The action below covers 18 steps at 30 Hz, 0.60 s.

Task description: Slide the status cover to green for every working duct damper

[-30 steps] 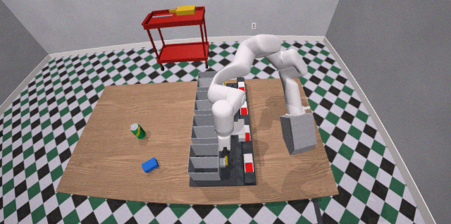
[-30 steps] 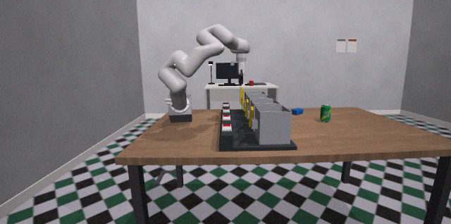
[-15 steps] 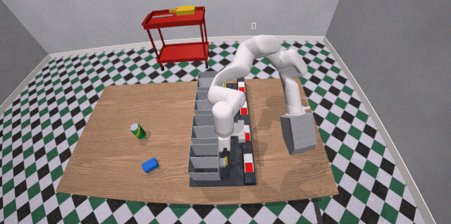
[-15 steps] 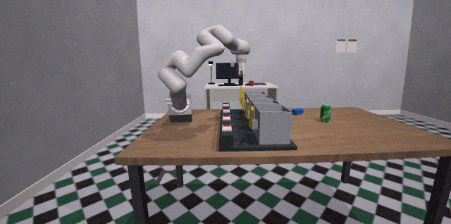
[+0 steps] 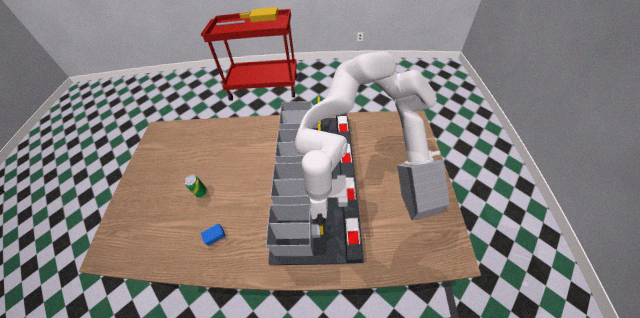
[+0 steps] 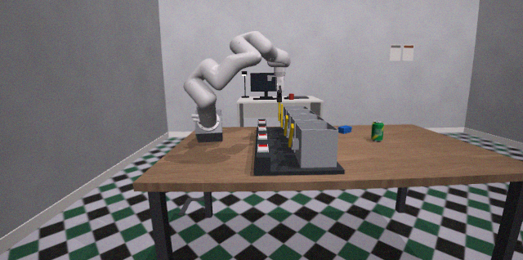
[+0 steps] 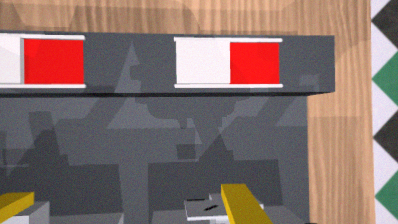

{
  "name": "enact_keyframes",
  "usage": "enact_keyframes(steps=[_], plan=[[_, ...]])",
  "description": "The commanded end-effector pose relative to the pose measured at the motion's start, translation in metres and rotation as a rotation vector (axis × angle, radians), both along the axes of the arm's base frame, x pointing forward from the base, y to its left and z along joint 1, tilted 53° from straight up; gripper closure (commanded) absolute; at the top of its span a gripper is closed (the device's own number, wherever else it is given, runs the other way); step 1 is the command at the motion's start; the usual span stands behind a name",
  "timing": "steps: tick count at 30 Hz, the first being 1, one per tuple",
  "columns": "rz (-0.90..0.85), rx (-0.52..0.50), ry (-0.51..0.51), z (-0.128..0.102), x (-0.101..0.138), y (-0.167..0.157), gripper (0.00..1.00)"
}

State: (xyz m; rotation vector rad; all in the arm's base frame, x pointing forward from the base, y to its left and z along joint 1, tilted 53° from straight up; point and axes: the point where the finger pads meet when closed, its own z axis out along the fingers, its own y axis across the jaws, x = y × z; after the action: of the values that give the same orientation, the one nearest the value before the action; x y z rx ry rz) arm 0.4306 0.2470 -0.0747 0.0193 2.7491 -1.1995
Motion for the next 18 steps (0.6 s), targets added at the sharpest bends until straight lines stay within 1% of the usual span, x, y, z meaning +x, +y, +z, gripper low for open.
enact_keyframes(steps=[1,18], plan=[[0.002,0.004,-0.003,-0.006,0.002,-0.005,0.61],[0.002,0.004,-0.003,-0.025,0.006,-0.026,0.61]])
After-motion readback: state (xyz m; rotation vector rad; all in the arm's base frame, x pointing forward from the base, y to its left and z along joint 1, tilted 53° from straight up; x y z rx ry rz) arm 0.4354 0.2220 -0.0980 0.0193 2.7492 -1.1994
